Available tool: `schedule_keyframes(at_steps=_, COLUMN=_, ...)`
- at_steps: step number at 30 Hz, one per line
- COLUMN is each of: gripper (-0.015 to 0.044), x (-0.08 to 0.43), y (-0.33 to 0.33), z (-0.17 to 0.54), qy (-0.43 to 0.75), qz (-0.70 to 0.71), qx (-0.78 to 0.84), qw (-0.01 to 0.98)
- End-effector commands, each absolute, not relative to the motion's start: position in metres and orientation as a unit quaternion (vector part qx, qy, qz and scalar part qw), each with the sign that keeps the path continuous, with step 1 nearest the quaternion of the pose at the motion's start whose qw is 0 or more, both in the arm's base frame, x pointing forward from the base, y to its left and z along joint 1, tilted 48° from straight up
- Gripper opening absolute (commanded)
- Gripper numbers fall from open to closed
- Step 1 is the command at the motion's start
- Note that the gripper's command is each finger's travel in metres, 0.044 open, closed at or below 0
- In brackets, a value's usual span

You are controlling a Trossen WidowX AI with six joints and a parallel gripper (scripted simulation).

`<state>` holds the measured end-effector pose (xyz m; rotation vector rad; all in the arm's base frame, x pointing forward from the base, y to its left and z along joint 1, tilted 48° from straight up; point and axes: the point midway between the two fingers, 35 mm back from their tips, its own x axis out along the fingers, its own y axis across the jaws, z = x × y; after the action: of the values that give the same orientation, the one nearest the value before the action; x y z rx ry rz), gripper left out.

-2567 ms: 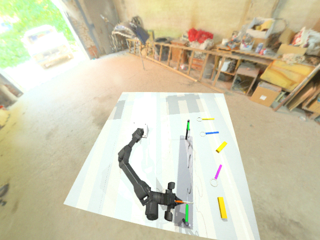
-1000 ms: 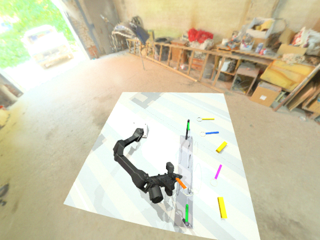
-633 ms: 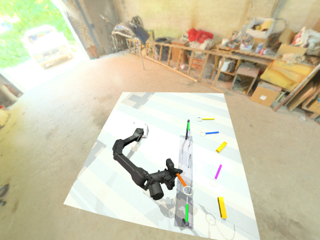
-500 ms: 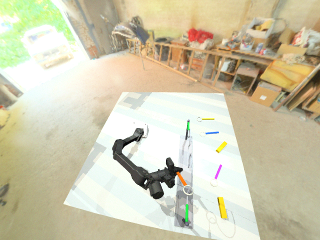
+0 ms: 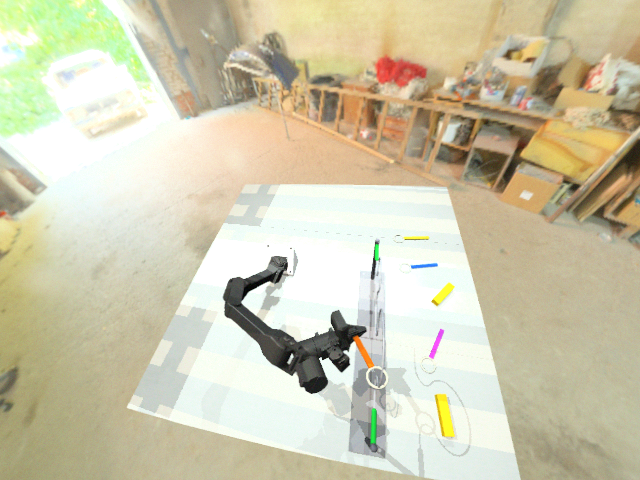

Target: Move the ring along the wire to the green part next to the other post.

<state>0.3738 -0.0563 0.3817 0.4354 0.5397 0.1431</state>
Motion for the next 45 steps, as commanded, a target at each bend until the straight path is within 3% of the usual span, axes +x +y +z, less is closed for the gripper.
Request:
schedule_keyframes(at_steps=1, gripper=-0.015, x=0.371, y=-0.045, z=0.391, qy=0.258, qz=0.081, qx=0.243, qw=0.932)
schedule_keyframes(at_steps=45, gripper=-0.015, x=0.372, y=0.012, z=0.448, qy=0.237, qz=0.129, qx=0.481, qw=0.834)
